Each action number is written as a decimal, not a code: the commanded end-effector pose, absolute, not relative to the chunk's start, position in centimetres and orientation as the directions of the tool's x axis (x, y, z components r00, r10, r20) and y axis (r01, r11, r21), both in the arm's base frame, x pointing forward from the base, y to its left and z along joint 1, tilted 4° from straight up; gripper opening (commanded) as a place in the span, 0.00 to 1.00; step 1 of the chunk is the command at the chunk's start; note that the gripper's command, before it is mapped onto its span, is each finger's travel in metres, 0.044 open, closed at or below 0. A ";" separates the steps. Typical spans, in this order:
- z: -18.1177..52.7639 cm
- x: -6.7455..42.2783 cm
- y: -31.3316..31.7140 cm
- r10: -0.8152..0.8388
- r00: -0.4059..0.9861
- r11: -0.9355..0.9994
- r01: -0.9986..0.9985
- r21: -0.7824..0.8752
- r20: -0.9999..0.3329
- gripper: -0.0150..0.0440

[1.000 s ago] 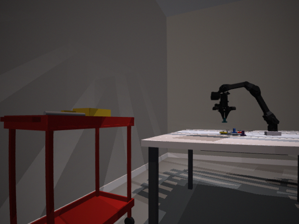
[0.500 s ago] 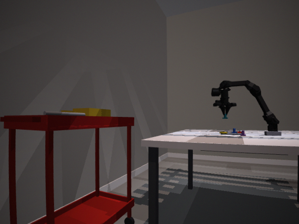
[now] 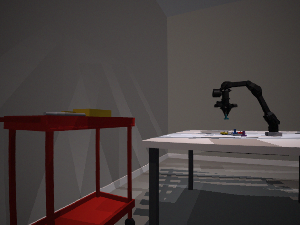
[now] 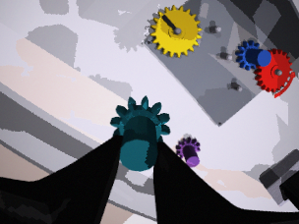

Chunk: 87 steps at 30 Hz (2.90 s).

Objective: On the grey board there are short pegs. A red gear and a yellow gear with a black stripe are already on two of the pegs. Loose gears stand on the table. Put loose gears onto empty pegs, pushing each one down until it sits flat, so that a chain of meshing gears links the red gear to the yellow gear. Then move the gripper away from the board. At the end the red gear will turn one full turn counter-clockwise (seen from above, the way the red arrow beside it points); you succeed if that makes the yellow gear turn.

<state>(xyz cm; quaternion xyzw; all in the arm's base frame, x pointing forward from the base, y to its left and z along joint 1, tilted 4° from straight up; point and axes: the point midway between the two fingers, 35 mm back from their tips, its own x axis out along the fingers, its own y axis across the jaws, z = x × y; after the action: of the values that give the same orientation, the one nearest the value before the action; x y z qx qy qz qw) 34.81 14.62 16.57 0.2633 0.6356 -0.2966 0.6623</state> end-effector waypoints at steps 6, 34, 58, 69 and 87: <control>16.2 34.8 13.3 -0.054 0.026 0.688 0.725 -0.018 -0.998 0.25; 13.9 34.3 9.2 -0.062 0.027 0.696 0.718 -0.024 -0.998 0.25; 11.7 33.3 5.8 -0.062 0.026 0.692 0.722 -0.025 -0.998 0.25; 10.6 32.5 4.3 -0.063 0.025 0.690 0.724 -0.025 -0.998 0.25; 9.5 31.8 2.9 -0.063 0.024 0.670 0.742 -0.024 -0.998 0.25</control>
<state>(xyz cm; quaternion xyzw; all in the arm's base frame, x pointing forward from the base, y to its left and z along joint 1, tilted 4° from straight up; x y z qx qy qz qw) 31.77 2.96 9.34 0.2627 0.6347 -0.2985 0.6626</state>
